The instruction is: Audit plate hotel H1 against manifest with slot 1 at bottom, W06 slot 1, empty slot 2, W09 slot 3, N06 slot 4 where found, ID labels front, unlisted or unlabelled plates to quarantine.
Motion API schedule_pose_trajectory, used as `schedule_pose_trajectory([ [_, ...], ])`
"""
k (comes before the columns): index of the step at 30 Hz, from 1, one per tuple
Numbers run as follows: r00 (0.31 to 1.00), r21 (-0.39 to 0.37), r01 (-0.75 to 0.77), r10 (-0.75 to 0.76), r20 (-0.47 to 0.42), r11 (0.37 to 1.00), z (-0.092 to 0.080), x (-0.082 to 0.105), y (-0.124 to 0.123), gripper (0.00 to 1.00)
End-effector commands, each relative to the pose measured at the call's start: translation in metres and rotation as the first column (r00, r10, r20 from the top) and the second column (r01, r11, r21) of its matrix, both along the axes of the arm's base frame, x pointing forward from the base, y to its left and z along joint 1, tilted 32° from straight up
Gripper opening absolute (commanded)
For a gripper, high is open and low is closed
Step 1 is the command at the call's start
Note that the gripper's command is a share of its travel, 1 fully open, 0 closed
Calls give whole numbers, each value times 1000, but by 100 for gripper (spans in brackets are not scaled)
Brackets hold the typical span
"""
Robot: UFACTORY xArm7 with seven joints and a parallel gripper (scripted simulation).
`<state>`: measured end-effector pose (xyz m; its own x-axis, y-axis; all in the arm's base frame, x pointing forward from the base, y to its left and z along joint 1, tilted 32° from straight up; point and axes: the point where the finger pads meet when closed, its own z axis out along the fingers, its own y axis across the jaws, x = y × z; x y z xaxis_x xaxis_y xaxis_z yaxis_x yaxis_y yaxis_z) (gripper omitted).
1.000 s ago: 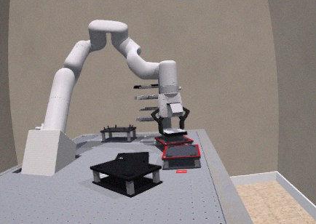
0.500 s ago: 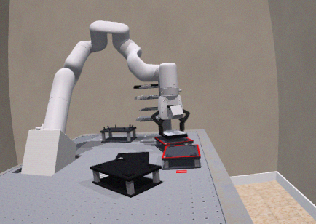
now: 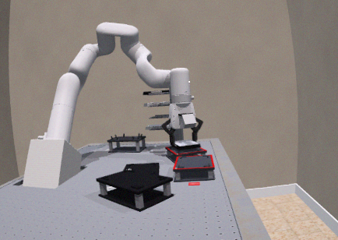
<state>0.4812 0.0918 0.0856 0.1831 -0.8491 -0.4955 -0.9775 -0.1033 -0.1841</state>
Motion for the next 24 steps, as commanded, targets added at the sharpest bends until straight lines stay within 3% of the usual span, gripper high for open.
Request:
schedule_pose_trajectory([
  [1, 1000, 0, 3, -3, 4, 1000, -1, 2, 0, 0],
  [24, 1000, 0, 3, -3, 4, 1000, -8, 3, 4, 0],
])
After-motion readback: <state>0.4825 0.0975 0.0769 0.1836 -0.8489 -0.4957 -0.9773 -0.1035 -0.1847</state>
